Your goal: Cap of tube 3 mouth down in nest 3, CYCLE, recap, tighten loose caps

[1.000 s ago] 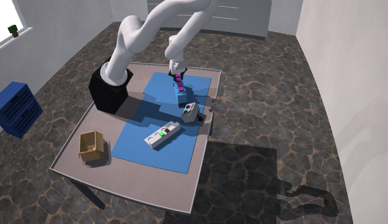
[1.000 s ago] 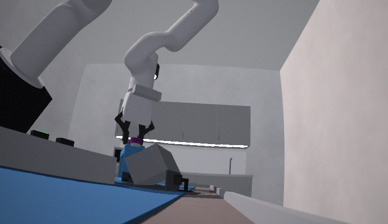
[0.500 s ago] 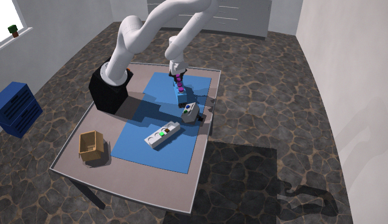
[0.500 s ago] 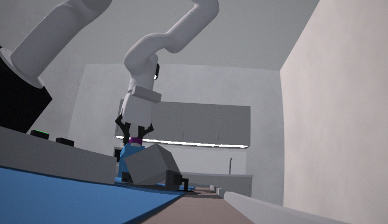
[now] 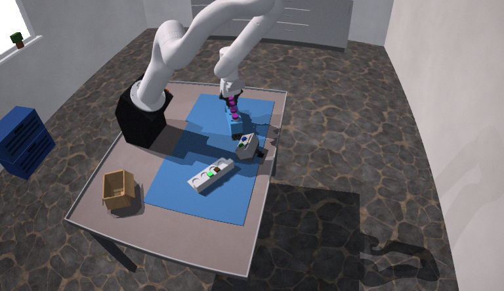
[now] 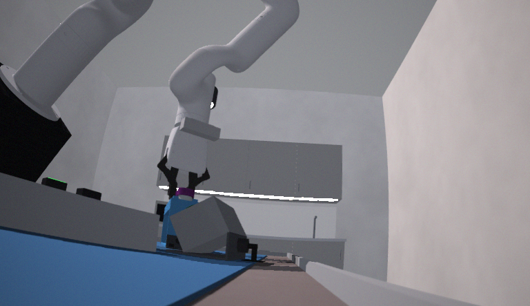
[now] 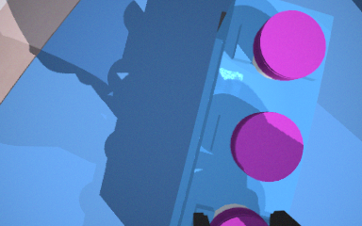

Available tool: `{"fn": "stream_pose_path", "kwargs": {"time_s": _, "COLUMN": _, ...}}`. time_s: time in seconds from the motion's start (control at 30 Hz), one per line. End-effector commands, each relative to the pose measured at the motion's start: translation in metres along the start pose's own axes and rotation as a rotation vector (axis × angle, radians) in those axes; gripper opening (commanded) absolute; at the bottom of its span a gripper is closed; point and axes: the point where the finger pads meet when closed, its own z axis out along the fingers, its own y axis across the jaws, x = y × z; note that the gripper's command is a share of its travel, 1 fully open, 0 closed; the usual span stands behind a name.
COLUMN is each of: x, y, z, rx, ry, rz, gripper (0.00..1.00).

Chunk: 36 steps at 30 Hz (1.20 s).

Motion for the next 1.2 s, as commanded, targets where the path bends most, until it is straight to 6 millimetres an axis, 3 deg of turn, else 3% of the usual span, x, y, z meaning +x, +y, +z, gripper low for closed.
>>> {"fn": "stream_pose_path", "kwargs": {"time_s": 0.0, "x": 0.0, "y": -0.0003, "z": -0.0001, "rx": 0.0, "ry": 0.0, "rz": 0.058, "gripper": 0.0}}
{"fn": "stream_pose_path", "kwargs": {"time_s": 0.63, "x": 0.0, "y": -0.0003, "z": -0.0001, "rx": 0.0, "ry": 0.0, "rz": 0.398, "gripper": 0.0}}
{"fn": "stream_pose_path", "kwargs": {"time_s": 0.97, "x": 0.0, "y": -0.0003, "z": -0.0001, "rx": 0.0, "ry": 0.0, "rz": 0.487, "gripper": 0.0}}
{"fn": "stream_pose_path", "kwargs": {"time_s": 1.0, "x": 0.0, "y": -0.0003, "z": -0.0001, "rx": 0.0, "ry": 0.0, "rz": 0.487, "gripper": 0.46}}
{"fn": "stream_pose_path", "kwargs": {"time_s": 1.17, "x": 0.0, "y": -0.0004, "z": -0.0001, "rx": 0.0, "ry": 0.0, "rz": 0.487, "gripper": 0.46}}
